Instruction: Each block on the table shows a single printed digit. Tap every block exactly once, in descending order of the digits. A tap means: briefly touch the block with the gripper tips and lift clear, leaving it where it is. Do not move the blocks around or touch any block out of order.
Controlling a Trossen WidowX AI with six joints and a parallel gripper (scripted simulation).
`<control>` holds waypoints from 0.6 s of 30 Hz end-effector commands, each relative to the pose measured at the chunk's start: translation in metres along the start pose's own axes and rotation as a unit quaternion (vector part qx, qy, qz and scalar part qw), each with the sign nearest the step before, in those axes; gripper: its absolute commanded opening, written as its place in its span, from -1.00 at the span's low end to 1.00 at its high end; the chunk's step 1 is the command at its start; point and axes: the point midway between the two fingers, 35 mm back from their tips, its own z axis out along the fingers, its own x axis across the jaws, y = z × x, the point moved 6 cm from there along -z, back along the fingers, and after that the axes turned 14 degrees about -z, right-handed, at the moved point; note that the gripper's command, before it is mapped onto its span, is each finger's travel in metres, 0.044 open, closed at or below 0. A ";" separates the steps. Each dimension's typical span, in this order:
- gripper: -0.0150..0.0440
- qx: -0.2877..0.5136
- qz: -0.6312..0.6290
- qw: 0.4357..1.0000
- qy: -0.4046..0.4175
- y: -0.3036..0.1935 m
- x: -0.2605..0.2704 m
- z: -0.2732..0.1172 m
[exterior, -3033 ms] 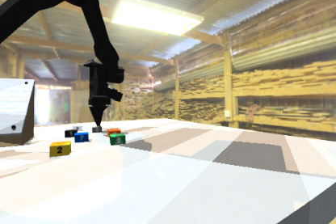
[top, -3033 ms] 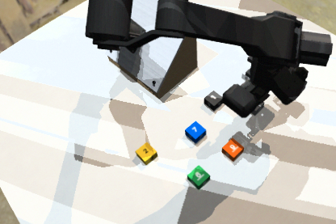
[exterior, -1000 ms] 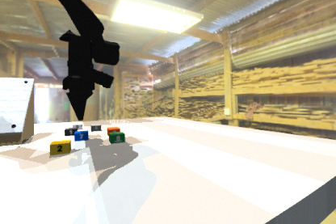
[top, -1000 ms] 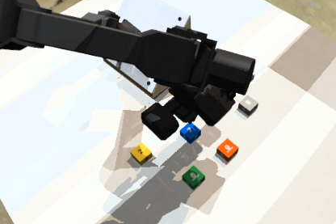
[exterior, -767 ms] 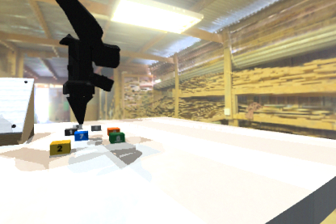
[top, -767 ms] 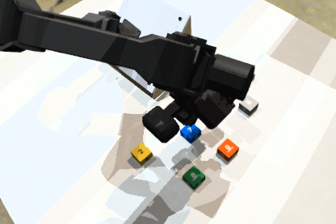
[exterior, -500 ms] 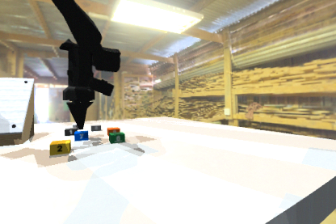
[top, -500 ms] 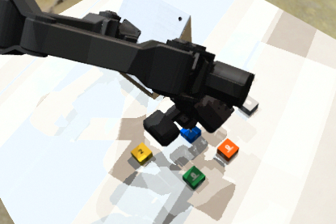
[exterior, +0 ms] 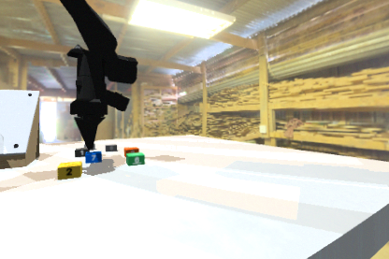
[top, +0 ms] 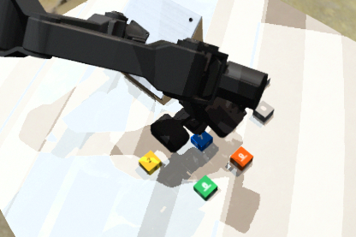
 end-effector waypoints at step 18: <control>-0.42 -0.005 0.005 1.000 0.004 0.003 -0.003 -0.098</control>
